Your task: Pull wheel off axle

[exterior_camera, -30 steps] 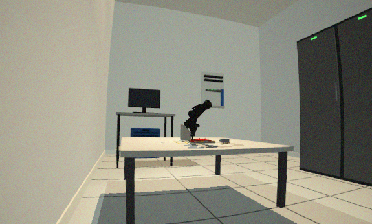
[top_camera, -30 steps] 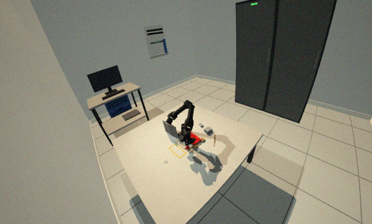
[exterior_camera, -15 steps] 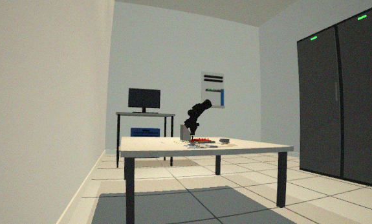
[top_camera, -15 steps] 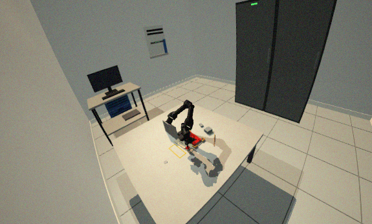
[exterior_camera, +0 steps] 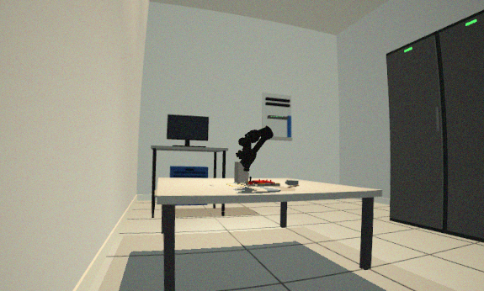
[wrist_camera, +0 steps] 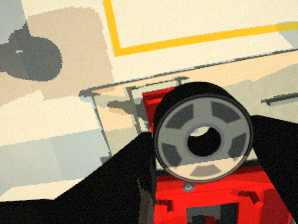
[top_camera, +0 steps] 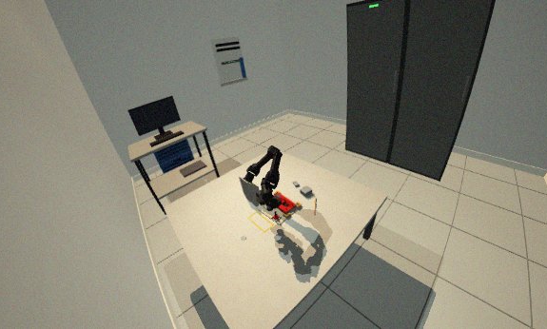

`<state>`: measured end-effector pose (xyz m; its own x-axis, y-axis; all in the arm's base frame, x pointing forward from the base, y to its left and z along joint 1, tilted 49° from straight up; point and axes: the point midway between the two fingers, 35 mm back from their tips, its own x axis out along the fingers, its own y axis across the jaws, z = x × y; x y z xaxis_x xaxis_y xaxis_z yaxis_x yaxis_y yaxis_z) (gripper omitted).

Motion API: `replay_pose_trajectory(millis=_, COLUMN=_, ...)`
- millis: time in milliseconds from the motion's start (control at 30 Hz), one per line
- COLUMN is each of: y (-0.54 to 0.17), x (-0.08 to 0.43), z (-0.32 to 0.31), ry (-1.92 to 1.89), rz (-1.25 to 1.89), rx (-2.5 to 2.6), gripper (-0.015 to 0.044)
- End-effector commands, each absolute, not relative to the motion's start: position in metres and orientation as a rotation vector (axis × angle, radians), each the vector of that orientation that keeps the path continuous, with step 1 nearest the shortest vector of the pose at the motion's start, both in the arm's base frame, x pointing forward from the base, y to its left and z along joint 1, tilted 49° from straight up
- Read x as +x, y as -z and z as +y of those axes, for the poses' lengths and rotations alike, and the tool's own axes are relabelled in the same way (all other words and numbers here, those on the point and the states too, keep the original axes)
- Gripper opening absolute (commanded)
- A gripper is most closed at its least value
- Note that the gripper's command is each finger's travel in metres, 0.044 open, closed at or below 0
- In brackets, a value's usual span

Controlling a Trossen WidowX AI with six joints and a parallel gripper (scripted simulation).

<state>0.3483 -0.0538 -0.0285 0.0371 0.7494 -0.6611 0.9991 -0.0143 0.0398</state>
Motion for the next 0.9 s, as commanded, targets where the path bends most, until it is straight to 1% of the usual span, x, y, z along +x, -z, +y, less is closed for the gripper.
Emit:
replay_pose_trajectory(millis=0, y=0.051, x=0.332, z=-0.075, ry=0.659, rz=1.764, rx=1.817, gripper=0.0000)
replay_pose_trajectory(millis=200, y=0.078, x=0.308, z=-0.101, ry=0.652, rz=1.764, rx=1.812, gripper=0.0000)
replay_pose_trajectory(millis=367, y=0.081, x=0.305, z=-0.104, ry=0.651, rz=1.765, rx=1.812, gripper=0.0000)
replay_pose_trajectory(millis=867, y=0.110, x=0.308, z=-0.073, ry=0.652, rz=1.763, rx=1.812, gripper=0.0000)
